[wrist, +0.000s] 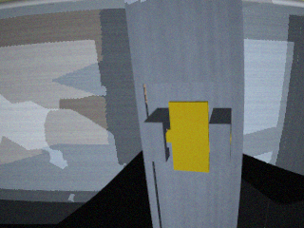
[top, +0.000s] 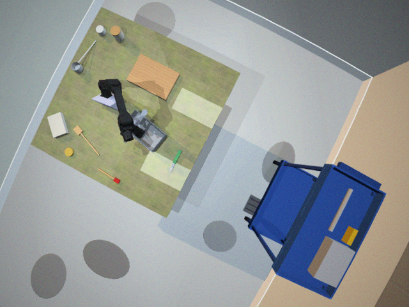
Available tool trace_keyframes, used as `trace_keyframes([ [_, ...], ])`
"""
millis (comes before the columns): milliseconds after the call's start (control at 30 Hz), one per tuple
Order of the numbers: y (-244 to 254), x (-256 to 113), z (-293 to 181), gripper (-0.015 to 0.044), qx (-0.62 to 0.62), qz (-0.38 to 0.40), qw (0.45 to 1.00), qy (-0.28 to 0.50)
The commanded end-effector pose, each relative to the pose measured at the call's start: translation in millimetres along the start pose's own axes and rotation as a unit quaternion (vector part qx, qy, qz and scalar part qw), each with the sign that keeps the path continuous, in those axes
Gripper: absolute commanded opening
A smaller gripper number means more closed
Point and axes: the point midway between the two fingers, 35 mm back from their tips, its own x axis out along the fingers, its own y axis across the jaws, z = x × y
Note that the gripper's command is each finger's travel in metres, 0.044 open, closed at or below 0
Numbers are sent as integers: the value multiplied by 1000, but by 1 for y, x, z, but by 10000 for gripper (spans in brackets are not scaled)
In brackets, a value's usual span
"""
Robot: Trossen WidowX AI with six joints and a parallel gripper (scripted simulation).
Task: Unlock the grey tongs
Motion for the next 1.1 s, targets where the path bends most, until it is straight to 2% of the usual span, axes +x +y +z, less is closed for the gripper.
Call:
trace_keyframes([
  [0, 10, -12, -36, -150, -64, 12, 998, -6],
  [633, 10, -29, -201, -150, -355, 25, 934, -9],
  [867, 7, -30, -214, -150, -377, 26, 926, -10],
  [1067, -4, -31, -253, -150, -439, 28, 898, -17],
])
